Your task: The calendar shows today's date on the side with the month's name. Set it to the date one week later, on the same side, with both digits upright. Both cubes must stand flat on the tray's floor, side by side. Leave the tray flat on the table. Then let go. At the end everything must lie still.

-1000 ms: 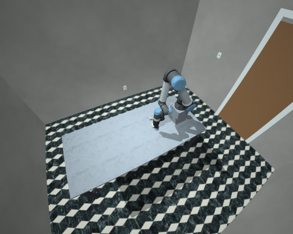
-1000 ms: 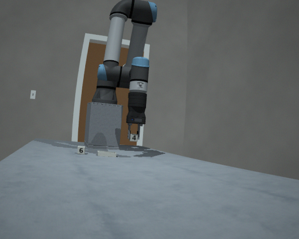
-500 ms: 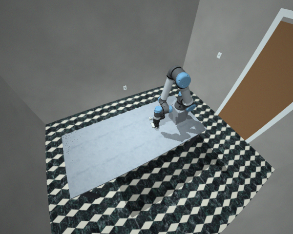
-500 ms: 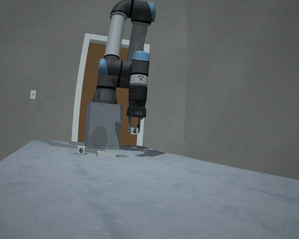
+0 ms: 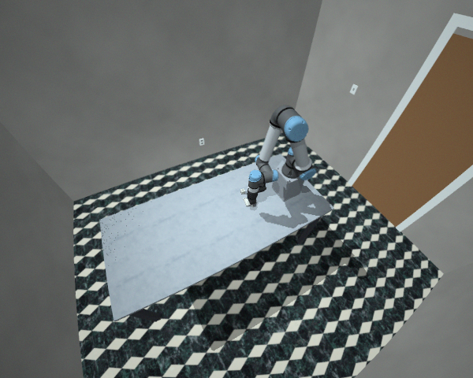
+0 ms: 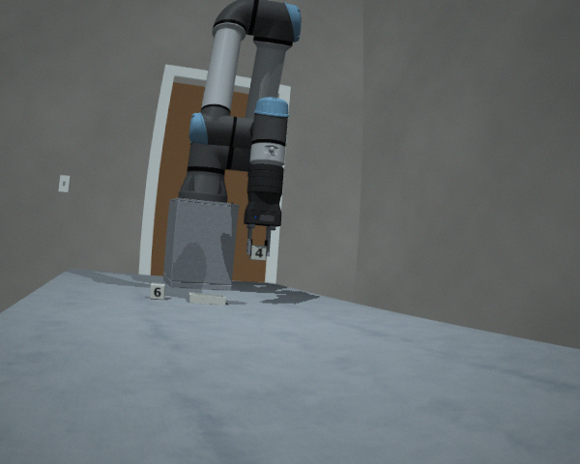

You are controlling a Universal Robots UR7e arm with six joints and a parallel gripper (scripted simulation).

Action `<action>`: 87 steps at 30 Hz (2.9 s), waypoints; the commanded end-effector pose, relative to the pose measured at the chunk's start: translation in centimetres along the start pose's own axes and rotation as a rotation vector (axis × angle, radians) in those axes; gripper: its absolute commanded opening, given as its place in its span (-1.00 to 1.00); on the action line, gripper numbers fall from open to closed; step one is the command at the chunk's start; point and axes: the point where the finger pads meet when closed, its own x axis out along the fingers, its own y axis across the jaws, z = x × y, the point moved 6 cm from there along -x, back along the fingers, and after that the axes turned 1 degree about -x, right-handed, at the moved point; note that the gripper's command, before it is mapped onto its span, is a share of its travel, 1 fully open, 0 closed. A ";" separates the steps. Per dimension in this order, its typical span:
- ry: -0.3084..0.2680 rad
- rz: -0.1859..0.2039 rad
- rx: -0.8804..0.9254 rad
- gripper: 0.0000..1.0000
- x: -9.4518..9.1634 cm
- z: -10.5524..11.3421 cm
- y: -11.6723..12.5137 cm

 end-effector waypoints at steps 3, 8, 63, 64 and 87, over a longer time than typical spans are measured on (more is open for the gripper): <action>-0.001 -0.001 -0.004 0.20 -0.6 0.2 -4.7; -0.001 -0.001 -0.006 0.20 -0.9 0.0 -7.4; -0.002 -0.001 -0.008 0.20 5.4 -0.1 -8.8; -0.002 -0.001 -0.008 0.20 5.4 -0.1 -8.8; -0.002 -0.001 -0.008 0.20 5.4 -0.1 -8.8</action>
